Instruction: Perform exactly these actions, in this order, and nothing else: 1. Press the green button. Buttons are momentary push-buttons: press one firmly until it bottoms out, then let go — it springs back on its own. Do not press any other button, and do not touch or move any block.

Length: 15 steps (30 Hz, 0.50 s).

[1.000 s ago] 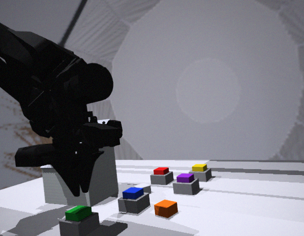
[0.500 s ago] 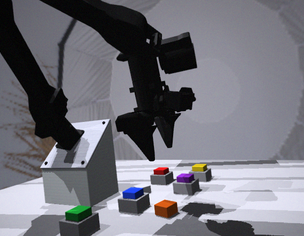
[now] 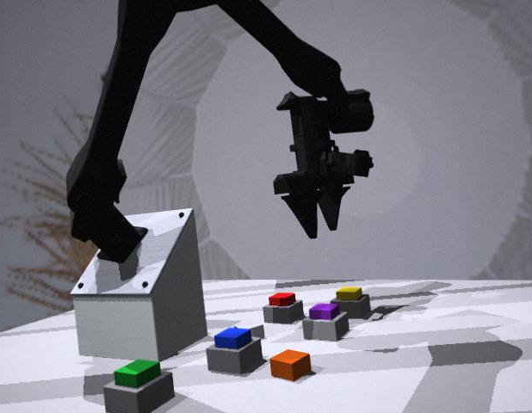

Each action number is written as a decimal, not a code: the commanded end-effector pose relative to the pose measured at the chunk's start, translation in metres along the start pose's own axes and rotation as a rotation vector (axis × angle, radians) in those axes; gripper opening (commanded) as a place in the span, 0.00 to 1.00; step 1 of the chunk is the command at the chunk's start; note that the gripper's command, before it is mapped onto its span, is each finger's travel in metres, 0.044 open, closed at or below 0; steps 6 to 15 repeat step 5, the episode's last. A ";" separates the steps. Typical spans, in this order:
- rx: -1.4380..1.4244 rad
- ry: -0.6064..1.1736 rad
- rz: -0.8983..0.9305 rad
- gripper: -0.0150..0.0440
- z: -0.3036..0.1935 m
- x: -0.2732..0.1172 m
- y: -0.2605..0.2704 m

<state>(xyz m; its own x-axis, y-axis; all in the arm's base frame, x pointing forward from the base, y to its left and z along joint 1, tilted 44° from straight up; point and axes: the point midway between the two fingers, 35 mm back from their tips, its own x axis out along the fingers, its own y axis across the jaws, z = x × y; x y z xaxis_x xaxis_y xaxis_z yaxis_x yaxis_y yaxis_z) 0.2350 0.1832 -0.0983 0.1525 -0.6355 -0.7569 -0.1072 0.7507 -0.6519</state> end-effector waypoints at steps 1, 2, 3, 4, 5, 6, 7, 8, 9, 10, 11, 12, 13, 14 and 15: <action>0.016 0.004 -0.033 0.93 -0.014 0.005 0.023; 0.016 0.004 -0.033 0.93 -0.014 0.005 0.023; 0.016 0.004 -0.033 0.93 -0.014 0.005 0.023; 0.016 0.004 -0.033 0.93 -0.014 0.005 0.023; 0.016 0.004 -0.033 0.93 -0.014 0.005 0.023; 0.016 0.004 -0.033 0.93 -0.014 0.005 0.023; 0.016 0.004 -0.033 0.93 -0.014 0.005 0.023; 0.016 0.004 -0.033 0.93 -0.014 0.005 0.023; 0.016 0.004 -0.033 0.93 -0.014 0.005 0.023; 0.016 0.004 -0.033 0.93 -0.014 0.005 0.023; 0.016 0.004 -0.033 0.93 -0.014 0.005 0.023; 0.016 0.004 -0.033 0.93 -0.014 0.005 0.023; 0.016 0.004 -0.033 0.93 -0.014 0.005 0.023; 0.016 0.004 -0.033 0.93 -0.014 0.005 0.023; 0.016 0.004 -0.033 0.93 -0.014 0.005 0.023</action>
